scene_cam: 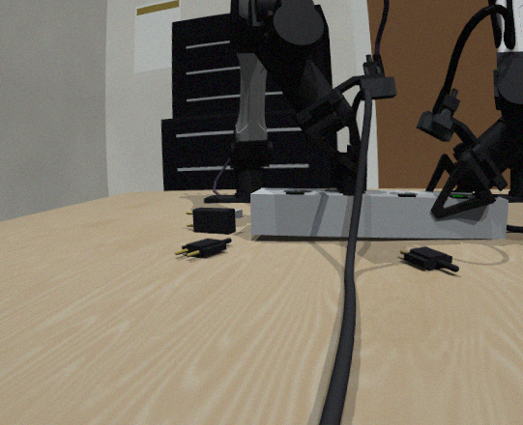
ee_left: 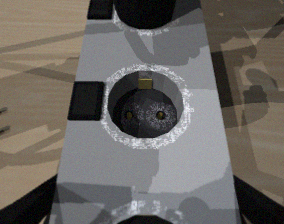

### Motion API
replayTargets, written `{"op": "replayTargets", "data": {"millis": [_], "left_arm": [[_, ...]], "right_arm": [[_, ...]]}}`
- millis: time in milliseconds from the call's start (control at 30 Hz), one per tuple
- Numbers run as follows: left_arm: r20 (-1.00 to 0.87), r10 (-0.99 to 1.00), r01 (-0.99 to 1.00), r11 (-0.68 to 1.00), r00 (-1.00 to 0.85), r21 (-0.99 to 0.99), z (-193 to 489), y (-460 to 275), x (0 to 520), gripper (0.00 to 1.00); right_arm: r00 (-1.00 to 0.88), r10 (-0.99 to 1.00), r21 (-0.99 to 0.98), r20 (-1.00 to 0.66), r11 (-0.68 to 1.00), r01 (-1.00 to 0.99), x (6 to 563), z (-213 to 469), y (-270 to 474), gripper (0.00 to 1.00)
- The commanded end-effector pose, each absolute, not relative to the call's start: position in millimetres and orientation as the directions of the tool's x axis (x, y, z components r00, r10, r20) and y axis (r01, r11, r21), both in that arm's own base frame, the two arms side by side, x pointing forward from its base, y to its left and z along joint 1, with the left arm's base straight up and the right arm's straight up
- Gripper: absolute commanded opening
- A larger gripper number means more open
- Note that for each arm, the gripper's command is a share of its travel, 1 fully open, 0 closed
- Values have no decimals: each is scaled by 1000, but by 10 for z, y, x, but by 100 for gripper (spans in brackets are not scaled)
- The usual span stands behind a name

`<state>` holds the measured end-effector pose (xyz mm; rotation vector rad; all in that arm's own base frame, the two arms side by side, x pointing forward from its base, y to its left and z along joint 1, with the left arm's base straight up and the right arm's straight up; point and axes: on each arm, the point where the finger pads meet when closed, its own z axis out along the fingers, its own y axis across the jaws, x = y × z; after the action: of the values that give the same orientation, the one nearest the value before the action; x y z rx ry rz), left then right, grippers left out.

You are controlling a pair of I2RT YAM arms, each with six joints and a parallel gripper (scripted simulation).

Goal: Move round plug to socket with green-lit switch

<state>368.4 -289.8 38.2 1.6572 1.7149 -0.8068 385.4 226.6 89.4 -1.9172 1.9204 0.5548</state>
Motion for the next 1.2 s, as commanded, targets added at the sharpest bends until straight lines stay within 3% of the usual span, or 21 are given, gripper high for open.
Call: {"op": "replayTargets", "data": {"millis": [0, 367, 767, 1100, 1167], "left_arm": [[-687, 718, 994, 79, -108, -73, 40, -2723, 3620, 73], [-639, 751, 985, 101, -166, -138, -201, -2635, 3507, 73], [-683, 722, 994, 81, -111, -77, 23, -2716, 3614, 73], [-637, 753, 985, 101, -166, -138, -208, -2633, 3503, 73], [-636, 753, 985, 102, -169, -140, -211, -2630, 3503, 73]], "right_arm": [[-11, -816, 29, -578, -7, -1000, 3974, 1210, 2330, 33], [146, -812, -232, -565, -14, -973, 3884, 1336, 2349, 33], [-12, -816, 38, -577, -12, -999, 3986, 1186, 2336, 33], [147, -812, -234, -565, -14, -972, 3884, 1349, 2351, 33], [131, -815, -199, -564, -19, -980, 3910, 1282, 2351, 33]]}}
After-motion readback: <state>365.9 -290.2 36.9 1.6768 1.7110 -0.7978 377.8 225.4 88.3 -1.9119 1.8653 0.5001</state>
